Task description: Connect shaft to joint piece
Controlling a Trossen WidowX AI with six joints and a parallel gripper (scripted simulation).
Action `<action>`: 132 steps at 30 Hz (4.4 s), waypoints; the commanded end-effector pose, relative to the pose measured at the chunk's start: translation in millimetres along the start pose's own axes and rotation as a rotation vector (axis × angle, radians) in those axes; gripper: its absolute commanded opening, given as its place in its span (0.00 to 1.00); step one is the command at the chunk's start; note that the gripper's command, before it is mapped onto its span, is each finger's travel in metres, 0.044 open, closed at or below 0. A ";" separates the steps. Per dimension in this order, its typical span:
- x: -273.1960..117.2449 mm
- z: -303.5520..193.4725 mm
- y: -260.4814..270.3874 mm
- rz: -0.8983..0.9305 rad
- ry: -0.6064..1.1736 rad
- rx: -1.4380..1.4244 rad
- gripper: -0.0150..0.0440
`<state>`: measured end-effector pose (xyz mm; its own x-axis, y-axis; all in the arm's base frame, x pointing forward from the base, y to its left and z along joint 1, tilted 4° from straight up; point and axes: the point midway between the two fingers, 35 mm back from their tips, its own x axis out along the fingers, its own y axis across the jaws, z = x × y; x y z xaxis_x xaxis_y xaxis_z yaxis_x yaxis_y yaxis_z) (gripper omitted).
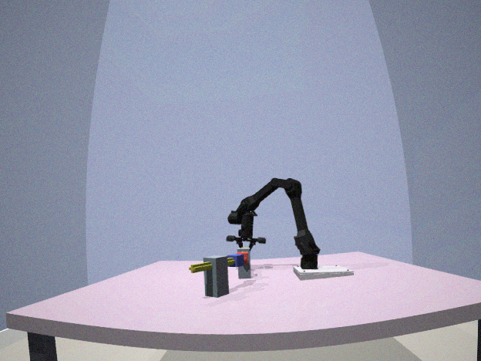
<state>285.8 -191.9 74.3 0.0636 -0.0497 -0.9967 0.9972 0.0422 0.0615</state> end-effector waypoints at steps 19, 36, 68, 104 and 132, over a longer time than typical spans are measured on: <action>0.0 0.0 0.0 0.000 0.000 0.000 0.37; 0.0 0.0 0.0 0.000 0.000 0.000 0.37; 0.0 0.0 0.0 0.000 0.000 0.000 0.37; 0.0 0.0 0.0 0.000 0.000 0.000 0.37; 0.0 0.0 0.0 0.000 0.000 0.000 0.37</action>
<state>285.8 -191.9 74.3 0.0636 -0.0499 -0.9967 0.9972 0.0422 0.0615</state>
